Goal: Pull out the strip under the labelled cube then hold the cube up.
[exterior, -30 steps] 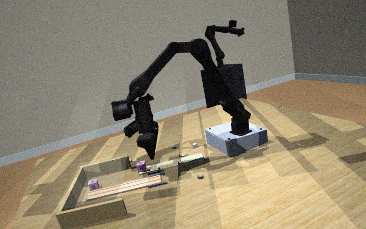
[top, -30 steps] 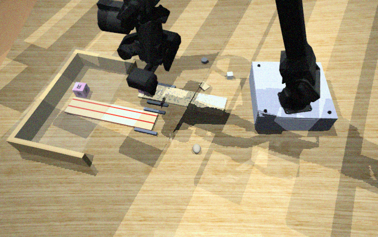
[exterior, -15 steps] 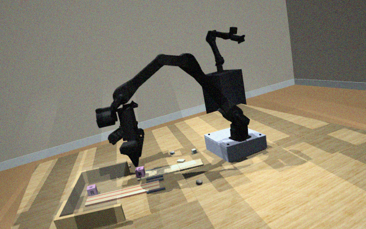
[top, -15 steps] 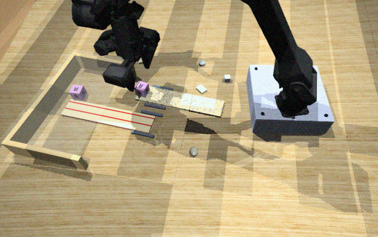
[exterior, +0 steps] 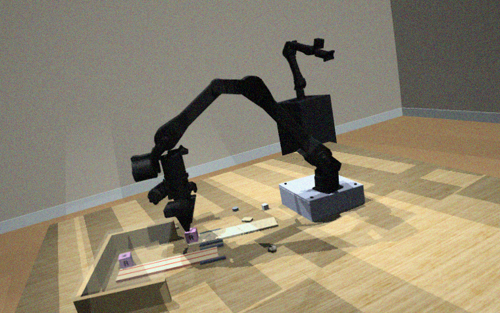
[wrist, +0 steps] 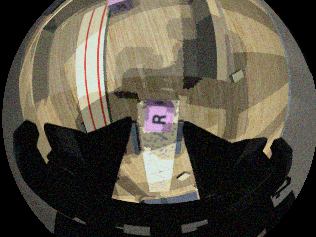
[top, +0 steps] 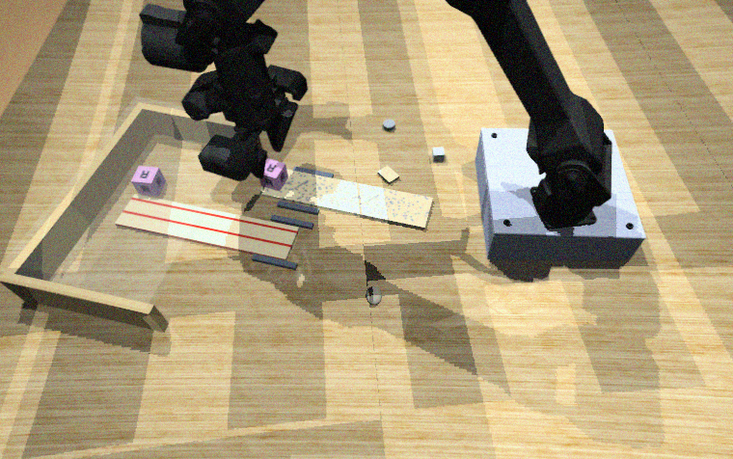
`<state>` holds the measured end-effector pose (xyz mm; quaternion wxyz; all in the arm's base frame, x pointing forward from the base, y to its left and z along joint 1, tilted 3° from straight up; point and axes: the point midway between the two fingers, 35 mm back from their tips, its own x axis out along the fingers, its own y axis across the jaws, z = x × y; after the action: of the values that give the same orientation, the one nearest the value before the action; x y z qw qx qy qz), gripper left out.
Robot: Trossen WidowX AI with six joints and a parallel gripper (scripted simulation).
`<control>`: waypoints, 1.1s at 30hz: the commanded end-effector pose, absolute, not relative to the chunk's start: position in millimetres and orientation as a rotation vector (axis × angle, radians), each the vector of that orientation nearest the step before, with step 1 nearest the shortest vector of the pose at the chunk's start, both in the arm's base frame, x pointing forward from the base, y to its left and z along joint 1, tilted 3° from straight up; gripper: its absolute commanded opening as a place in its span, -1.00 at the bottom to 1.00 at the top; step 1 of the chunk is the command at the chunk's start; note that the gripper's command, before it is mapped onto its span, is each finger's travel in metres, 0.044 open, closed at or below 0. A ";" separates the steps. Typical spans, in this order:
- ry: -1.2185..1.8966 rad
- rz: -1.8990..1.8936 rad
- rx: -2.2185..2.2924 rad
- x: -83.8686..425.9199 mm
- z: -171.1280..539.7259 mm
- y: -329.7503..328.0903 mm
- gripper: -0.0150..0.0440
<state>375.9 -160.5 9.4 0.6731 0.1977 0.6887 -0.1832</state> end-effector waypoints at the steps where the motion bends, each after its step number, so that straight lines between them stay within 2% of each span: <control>1: 1.554 -0.410 0.437 375.2 1.8 -161.1 0.36; 21: 1.554 -0.410 0.437 373.1 -26.5 -160.3 0.36; 24: 1.553 -0.412 0.445 373.7 -23.7 -159.6 0.09; 33: 1.553 -0.412 0.445 373.7 -23.7 -159.6 -0.11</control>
<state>373.5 -159.5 -24.4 0.6718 0.1979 0.6899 -0.1831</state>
